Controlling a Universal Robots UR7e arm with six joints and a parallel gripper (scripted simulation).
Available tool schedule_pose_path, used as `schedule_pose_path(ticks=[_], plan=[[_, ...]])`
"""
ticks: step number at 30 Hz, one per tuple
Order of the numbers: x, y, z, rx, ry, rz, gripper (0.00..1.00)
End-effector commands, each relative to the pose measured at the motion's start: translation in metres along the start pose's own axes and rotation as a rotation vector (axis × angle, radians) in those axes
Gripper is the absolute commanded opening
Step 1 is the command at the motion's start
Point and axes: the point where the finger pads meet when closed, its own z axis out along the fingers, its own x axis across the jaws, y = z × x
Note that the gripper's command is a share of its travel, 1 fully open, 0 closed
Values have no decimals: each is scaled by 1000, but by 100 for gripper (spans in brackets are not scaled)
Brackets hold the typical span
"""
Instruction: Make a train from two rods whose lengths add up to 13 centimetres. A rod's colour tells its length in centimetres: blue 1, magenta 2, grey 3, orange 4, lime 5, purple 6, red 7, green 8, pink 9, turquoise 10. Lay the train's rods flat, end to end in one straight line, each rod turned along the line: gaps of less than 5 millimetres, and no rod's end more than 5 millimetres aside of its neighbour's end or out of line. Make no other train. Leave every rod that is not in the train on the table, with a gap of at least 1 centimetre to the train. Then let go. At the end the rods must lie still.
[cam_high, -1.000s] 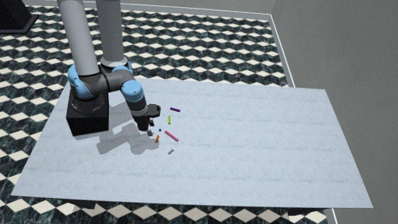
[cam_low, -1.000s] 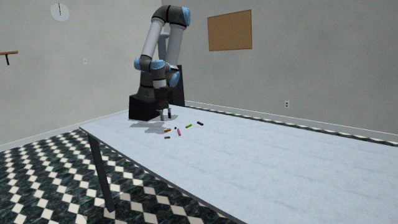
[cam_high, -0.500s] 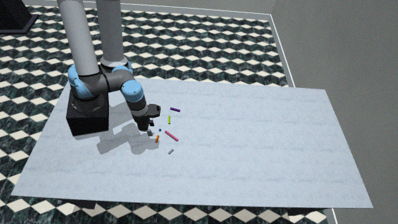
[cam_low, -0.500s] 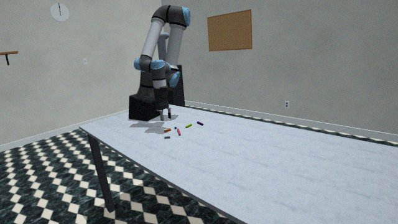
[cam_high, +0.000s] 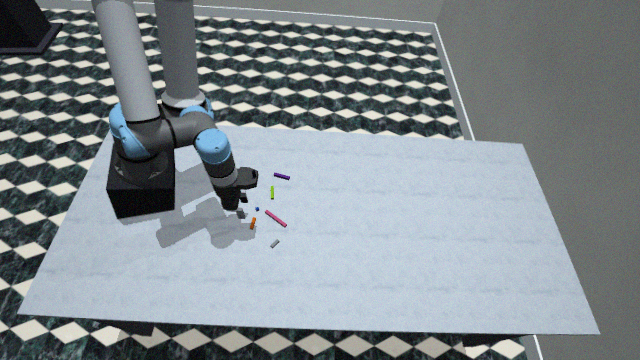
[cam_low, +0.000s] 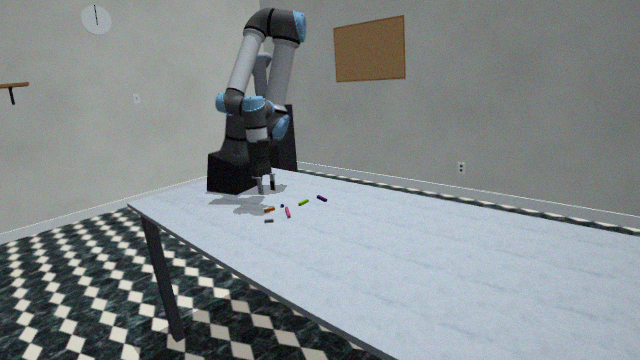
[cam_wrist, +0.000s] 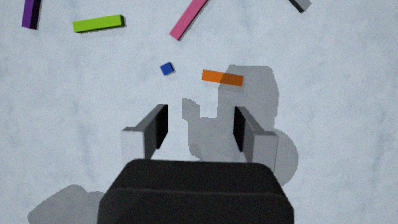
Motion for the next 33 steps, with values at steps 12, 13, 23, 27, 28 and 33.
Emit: schedule_pose_path(ticks=[12,13,23,27,28,33], plan=[[0,0,0,1,1,0,100],[0,0,0,1,1,0,100],[0,0,0,1,1,0,100],[-3,-2,0,0,1,0,100],[-3,-2,0,0,1,0,100],[-21,-13,0,-4,1,-1,100]])
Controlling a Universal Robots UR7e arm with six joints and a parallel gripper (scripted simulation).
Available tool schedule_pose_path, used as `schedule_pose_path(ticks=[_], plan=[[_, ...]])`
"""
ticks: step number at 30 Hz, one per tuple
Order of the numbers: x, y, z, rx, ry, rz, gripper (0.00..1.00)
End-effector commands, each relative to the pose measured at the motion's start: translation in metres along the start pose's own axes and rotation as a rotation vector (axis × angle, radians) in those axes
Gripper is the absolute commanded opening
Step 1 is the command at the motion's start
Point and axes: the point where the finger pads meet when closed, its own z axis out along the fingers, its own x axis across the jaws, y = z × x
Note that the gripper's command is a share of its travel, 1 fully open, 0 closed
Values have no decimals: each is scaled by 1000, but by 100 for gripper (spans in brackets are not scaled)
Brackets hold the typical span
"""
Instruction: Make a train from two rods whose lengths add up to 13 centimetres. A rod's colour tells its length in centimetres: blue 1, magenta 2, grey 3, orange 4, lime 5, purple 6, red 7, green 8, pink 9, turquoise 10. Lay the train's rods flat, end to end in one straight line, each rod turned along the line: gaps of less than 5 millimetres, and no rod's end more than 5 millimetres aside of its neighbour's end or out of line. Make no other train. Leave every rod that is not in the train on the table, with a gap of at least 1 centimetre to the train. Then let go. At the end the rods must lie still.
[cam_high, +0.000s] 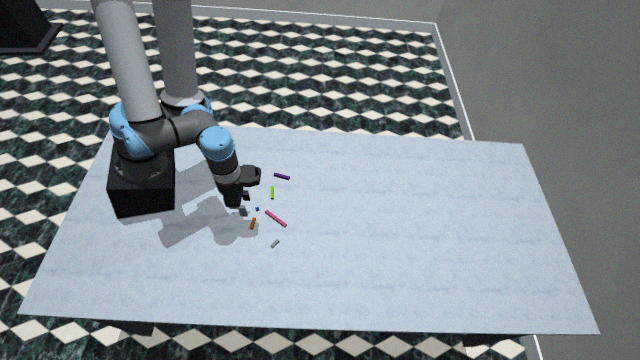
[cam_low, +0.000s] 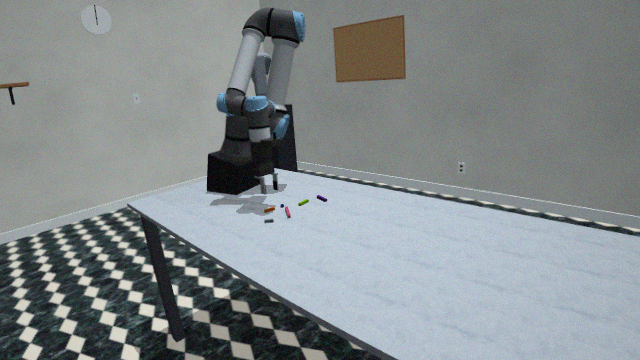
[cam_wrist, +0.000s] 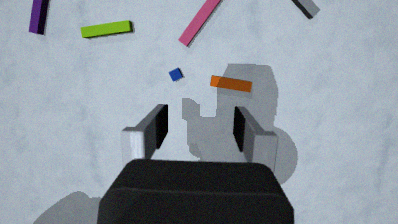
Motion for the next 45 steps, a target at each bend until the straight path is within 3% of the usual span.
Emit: schedule_pose_path(ticks=[1,10,45], plan=[[-18,-11,0,-2,1,-2,100],[-66,-32,0,0,0,-2,100],[-70,-33,0,0,0,-2,100]])
